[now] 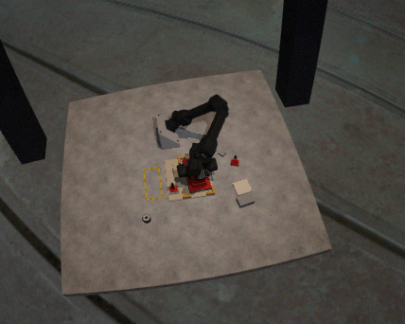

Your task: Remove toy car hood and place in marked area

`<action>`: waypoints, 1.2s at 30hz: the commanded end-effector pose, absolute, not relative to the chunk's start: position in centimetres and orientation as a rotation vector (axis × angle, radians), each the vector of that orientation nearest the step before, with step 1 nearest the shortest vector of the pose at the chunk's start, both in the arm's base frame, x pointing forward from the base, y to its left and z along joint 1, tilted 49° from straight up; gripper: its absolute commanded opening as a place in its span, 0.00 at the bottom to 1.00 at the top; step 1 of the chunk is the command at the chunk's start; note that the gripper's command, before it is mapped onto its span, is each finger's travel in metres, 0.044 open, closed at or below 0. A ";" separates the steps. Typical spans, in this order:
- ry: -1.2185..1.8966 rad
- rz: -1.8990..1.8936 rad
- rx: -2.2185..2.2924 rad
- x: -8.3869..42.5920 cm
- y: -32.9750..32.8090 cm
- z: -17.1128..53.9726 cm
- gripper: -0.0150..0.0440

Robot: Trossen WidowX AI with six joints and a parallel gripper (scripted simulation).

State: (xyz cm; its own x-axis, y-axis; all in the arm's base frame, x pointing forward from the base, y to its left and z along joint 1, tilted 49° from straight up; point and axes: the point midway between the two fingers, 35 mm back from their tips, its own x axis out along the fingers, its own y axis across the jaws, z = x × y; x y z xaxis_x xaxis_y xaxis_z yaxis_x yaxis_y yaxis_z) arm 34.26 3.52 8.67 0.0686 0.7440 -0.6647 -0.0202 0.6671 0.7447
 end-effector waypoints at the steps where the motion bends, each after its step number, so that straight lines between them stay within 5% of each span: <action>1: 1.395 0.641 0.653 34.3 3.2 8.9 0.25; 36: 1.397 0.638 0.653 34.1 0.1 11.6 0.25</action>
